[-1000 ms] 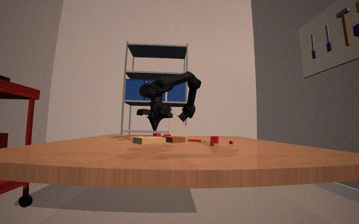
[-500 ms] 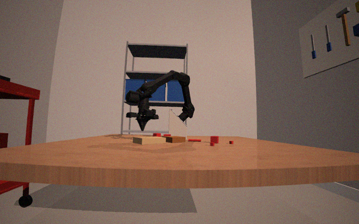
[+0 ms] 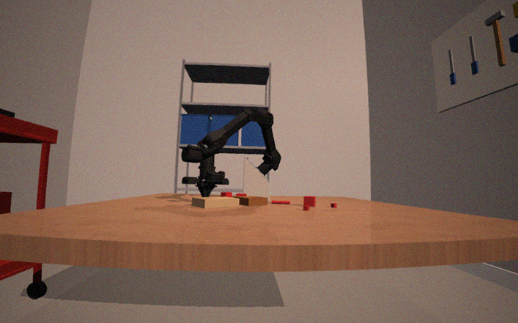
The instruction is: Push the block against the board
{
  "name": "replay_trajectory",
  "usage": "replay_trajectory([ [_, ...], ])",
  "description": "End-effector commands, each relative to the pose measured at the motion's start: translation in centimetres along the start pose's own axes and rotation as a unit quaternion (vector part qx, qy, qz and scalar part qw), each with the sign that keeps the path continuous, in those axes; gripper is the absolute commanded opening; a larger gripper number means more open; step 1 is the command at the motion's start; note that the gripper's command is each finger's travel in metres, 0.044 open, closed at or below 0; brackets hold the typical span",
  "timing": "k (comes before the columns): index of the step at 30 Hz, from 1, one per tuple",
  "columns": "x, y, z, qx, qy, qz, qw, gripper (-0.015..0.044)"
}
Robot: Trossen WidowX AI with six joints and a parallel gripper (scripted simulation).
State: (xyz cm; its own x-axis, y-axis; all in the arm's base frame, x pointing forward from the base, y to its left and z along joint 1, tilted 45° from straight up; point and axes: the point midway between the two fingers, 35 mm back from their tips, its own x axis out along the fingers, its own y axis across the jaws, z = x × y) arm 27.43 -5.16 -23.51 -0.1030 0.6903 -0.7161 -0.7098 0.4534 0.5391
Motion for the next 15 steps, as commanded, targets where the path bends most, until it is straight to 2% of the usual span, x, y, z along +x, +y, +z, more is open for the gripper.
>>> replay_trajectory([
  [1, 0.1, 0.0, 0.5, -0.001, 0.0, 0.0, 1.0, 0.0],
  [15, 0.1, 0.0, 2.5, -0.001, -0.001, 0.001, 1.0, 0.0],
])
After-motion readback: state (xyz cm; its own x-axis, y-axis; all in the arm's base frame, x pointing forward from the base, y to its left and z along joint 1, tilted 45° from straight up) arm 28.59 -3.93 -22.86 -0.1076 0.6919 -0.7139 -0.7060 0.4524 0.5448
